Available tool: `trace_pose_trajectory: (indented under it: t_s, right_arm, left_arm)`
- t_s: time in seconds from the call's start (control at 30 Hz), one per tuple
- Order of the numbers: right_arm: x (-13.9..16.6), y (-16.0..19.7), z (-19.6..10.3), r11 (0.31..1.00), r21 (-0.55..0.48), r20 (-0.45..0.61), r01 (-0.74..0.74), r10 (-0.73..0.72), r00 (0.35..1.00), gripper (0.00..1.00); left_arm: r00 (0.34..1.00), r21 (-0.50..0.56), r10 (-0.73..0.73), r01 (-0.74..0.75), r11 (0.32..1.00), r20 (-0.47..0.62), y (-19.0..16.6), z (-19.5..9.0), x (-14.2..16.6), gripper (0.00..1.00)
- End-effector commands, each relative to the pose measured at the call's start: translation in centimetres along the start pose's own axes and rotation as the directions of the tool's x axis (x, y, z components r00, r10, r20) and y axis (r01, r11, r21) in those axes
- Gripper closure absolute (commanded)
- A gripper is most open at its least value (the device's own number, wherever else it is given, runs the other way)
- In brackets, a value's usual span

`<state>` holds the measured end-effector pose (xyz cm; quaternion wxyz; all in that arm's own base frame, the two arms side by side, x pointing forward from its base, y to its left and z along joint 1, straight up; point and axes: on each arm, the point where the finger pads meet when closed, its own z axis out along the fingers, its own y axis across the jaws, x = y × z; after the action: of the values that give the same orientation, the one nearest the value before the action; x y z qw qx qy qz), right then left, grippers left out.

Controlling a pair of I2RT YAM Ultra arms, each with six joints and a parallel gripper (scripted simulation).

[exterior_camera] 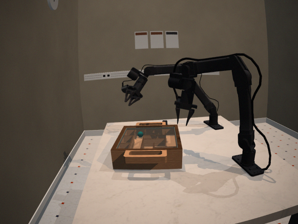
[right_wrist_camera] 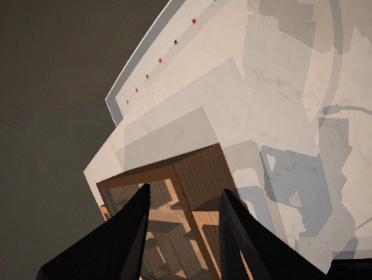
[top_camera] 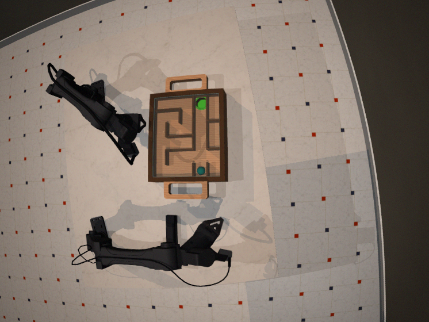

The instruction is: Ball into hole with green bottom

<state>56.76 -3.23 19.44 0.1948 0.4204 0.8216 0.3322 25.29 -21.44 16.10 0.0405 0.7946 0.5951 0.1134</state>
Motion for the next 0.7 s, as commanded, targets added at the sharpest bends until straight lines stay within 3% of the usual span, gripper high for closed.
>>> trace_pose_trajectory:
  t_s: [0.0, 0.03, 0.07, 0.1, 0.13, 0.27, 0.43, 0.5, 0.53, 0.57, 0.67]
  right_arm:
    - [1.1, -0.7, -0.7, 0.987, 0.116, 0.077, 0.11, -0.119, 0.99, 0.61]
    - [3.4, -0.9, 0.3, 0.973, 0.165, 0.04, 0.161, -0.169, 0.985, 0.61]
    - [3.8, -1.6, 0.3, 0.956, 0.217, 0.049, 0.199, -0.214, 0.976, 0.61]
    - [-1.5, -2.0, -2.1, 0.982, 0.157, 0.165, 0.11, -0.136, 0.977, 0.61]
    - [3.5, -0.3, 0.2, 0.977, 0.142, 0.05, 0.161, -0.169, 0.984, 0.61]
    - [5.7, -1.4, 0.8, 0.945, 0.229, 0.022, 0.234, -0.245, 0.969, 0.61]
    - [10.0, -3.5, 1.5, 0.822, 0.392, -0.056, 0.412, -0.426, 0.903, 0.61]
    - [10.0, -3.5, 1.5, 0.822, 0.392, -0.056, 0.412, -0.426, 0.903, 0.61]
    - [10.3, -3.8, 1.5, 0.792, 0.42, -0.062, 0.443, -0.462, 0.885, 0.61]
    - [9.3, -3.7, 1.2, 0.8, 0.421, -0.028, 0.427, -0.459, 0.888, 0.61]
    - [13.3, -4.7, 1.6, 0.702, 0.471, -0.135, 0.534, -0.54, 0.831, 0.61]
  left_arm:
    - [0.966, 0.096, -0.257, 0.257, 0.962, -0.012, 0.3, -1.2, 1.2, 0.61]
    - [0.955, 0.114, -0.293, 0.296, 0.948, -0.047, 0.6, 2.0, 2.5, 0.61]
    - [0.933, 0.085, -0.359, 0.358, 0.93, -0.009, 2.7, 3.3, 2.4, 0.61]
    - [0.911, 0.086, -0.405, 0.399, 0.913, 0.079, 2.7, -0.4, -0.1, 0.61]
    - [0.895, 0.051, -0.444, 0.441, 0.896, 0.054, 4.4, 1.0, 1.9, 0.61]
    - [0.794, 0.061, -0.604, 0.601, 0.797, 0.069, 6.2, 2.0, 3.6, 0.61]
    - [0.58, 0.078, -0.811, 0.807, 0.585, 0.079, 9.7, 4.7, 8.2, 0.61]
    - [0.58, 0.078, -0.811, 0.807, 0.585, 0.079, 9.7, 4.7, 8.2, 0.61]
    - [0.448, 0.093, -0.889, 0.885, 0.456, 0.095, 9.8, 4.8, 9.1, 0.61]
    - [0.404, 0.112, -0.908, 0.903, 0.415, 0.111, 9.5, 4.4, 8.6, 0.61]
    - [0.248, 0.112, -0.966, 0.96, 0.256, 0.079, 10.9, 7.3, 12.7, 0.61]
